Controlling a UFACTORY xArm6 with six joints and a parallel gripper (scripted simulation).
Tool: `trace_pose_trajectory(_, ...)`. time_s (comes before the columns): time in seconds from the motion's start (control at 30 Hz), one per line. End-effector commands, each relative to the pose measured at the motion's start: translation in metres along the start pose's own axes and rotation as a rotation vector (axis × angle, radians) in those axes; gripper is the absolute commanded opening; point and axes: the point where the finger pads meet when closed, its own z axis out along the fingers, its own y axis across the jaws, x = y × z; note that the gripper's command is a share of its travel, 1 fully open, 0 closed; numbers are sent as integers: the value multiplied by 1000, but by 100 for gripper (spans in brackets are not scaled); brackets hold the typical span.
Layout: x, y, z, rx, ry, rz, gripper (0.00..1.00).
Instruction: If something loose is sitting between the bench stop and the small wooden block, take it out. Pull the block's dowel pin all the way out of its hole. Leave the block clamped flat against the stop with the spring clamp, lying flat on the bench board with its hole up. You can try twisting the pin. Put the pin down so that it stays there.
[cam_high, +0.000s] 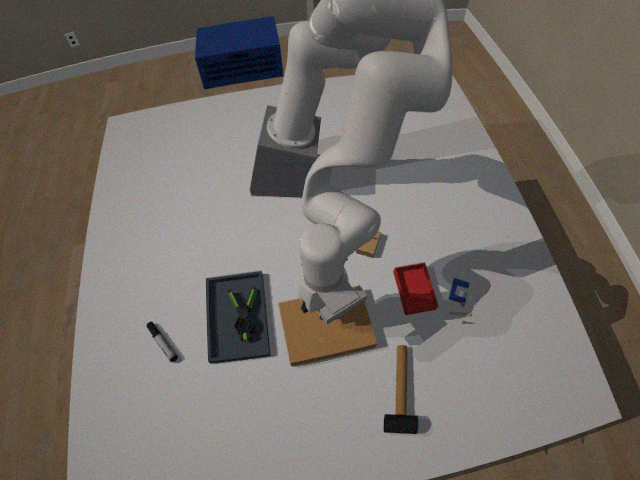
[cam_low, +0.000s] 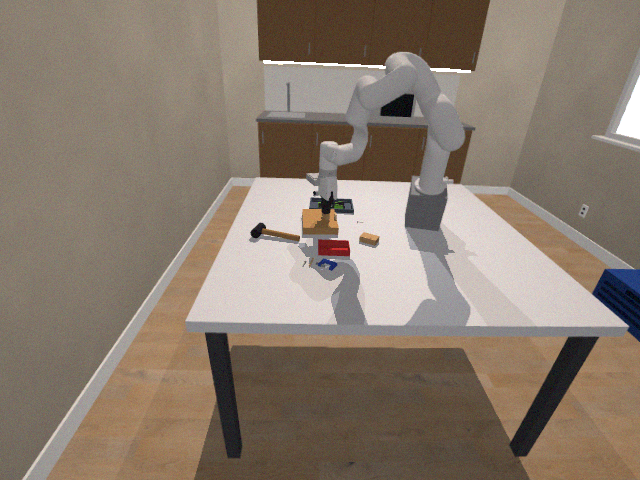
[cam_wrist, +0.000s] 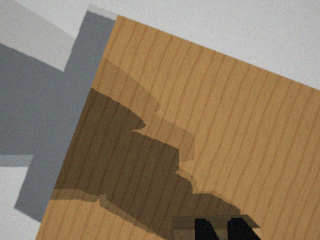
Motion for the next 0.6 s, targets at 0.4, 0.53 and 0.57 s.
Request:
trace_pose_trajectory(0.4,-15,-8,-1,-3,2,232,0)
trace_pose_trajectory(0.53,-19,-10,-1,-3,2,275,0)
trace_pose_trajectory(0.57,-19,-10,-1,-3,2,285,0)
